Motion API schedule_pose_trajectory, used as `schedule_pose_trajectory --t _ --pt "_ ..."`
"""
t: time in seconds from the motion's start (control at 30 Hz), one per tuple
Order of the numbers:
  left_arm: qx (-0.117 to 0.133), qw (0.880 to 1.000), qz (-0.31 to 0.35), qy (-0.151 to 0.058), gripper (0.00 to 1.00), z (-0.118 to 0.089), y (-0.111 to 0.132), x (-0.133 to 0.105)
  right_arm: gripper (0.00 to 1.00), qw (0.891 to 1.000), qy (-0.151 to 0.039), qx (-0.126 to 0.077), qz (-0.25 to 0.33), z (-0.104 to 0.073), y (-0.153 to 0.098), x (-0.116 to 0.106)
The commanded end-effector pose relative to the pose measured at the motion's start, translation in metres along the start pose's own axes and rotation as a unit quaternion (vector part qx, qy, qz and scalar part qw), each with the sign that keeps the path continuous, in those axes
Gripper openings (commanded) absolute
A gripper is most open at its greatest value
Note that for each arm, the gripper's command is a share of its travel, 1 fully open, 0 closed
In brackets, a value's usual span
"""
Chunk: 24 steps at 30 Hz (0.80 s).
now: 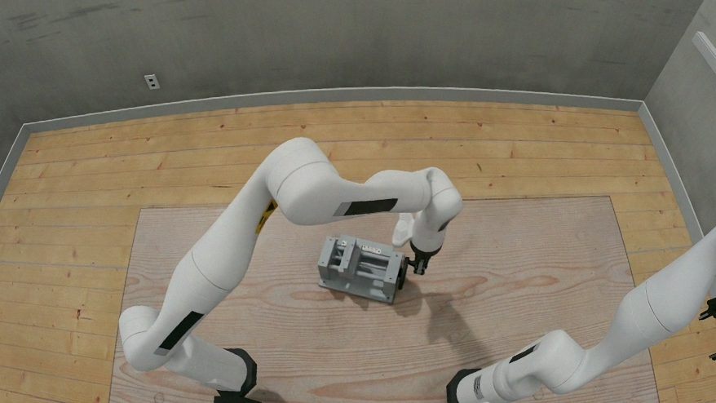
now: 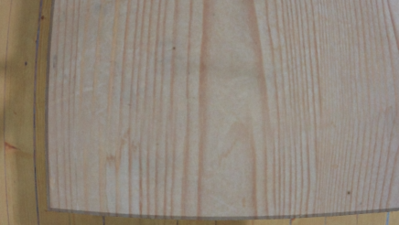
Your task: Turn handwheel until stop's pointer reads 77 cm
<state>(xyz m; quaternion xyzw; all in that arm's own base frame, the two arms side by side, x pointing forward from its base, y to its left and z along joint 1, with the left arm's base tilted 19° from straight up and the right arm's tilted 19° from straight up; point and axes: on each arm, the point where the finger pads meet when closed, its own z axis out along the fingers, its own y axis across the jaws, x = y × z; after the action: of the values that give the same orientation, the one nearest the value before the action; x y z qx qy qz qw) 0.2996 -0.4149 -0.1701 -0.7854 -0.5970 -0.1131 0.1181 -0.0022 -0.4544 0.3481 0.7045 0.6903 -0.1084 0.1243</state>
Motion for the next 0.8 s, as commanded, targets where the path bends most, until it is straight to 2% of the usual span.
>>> schedule_pose_trajectory --t 0.0,0.37,0.77 --pt "-0.004 1.000 0.002 -0.004 0.160 0.010 0.008 -0.003 1.000 1.000 0.002 0.002 -0.006 -0.001 -0.001 0.001" --pt "-0.001 1.000 0.003 -0.002 0.160 0.038 -0.001 0.000 1.000 1.000 0.002 0.002 -0.006 -0.001 -0.001 0.001" --pt "-0.002 1.000 0.003 -0.003 0.160 0.046 -0.016 -0.001 1.000 1.000 0.002 0.002 -0.006 -0.001 -0.001 0.001"
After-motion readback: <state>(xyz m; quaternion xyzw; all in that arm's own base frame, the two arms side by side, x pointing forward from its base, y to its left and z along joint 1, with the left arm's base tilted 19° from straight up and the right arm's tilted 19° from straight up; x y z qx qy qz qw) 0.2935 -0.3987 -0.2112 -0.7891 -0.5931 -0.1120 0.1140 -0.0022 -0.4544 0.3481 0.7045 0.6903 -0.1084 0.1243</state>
